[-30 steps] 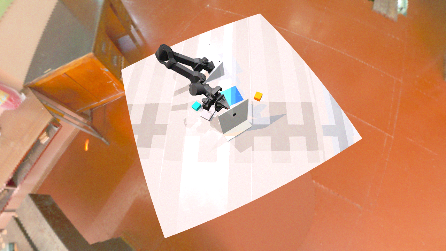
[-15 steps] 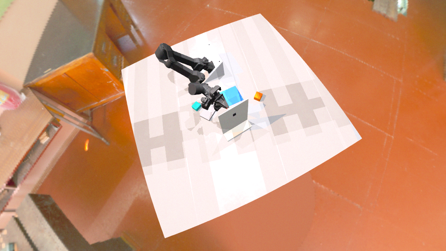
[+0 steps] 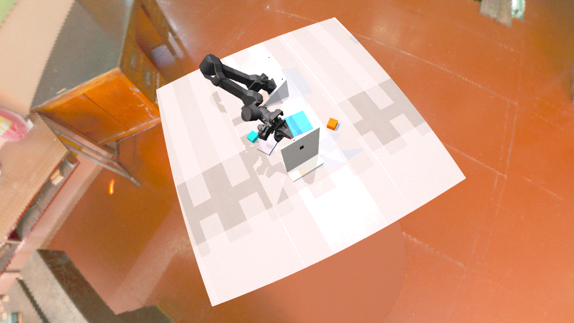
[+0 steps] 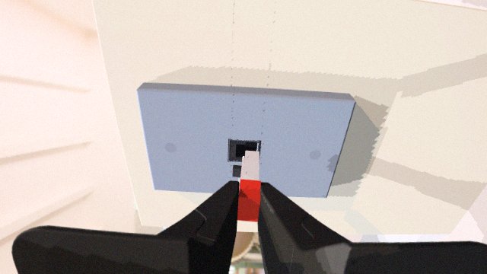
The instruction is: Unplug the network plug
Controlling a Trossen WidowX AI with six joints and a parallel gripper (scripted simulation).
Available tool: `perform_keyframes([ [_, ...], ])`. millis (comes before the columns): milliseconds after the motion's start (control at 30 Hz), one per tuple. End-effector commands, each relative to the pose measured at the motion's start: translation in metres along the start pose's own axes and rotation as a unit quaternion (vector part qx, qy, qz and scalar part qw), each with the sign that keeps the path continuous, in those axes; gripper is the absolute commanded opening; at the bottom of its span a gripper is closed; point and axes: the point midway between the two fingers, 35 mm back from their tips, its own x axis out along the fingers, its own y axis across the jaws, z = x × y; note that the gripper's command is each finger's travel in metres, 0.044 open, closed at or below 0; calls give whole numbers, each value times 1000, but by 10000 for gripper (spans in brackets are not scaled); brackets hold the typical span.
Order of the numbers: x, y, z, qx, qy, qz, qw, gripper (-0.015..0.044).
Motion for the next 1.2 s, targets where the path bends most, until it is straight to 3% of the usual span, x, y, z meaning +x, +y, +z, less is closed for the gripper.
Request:
perform_keyframes([
  [0,-3,-1,-2,-1,3,-2,1000,0],
  [1167,-17,-1,-1,-1,3,-2,1000,0],
])
